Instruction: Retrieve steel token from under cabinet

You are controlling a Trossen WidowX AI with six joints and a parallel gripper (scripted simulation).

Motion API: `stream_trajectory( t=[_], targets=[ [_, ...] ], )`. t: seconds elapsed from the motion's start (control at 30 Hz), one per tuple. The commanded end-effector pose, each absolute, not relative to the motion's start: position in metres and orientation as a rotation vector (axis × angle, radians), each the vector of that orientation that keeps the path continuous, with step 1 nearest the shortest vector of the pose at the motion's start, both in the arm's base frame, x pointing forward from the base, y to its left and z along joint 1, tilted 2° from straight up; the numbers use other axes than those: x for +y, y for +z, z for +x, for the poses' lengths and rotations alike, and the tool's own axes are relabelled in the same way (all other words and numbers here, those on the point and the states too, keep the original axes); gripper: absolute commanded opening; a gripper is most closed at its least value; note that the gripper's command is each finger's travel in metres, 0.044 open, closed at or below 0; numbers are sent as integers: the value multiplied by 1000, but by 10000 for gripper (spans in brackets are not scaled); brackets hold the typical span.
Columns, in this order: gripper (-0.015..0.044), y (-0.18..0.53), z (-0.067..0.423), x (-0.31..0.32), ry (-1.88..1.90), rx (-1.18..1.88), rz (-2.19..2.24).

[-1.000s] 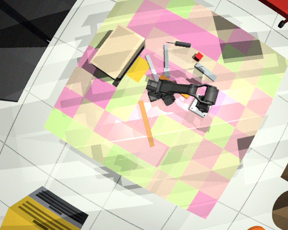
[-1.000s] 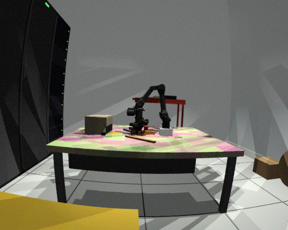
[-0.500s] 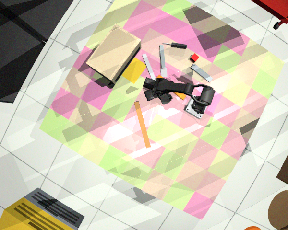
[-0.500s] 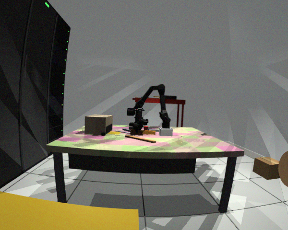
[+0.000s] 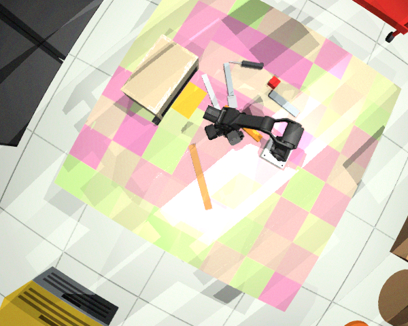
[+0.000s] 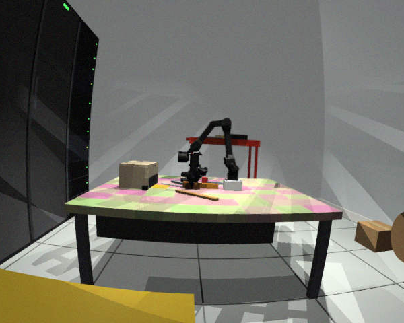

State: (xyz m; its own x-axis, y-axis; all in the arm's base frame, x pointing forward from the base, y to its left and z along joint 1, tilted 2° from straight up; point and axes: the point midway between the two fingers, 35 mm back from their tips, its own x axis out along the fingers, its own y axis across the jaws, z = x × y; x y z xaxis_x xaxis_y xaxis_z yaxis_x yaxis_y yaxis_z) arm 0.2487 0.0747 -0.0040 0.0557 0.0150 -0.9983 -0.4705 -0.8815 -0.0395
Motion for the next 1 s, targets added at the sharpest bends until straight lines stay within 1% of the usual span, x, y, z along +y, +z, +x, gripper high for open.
stream_trajectory(
  t=[0.0, 0.97],
  targets=[
    [0, -4, 251, 69, 1880, 463, -1989],
    [0, -4, 257, 41, 1879, 465, -1991]
  ],
)
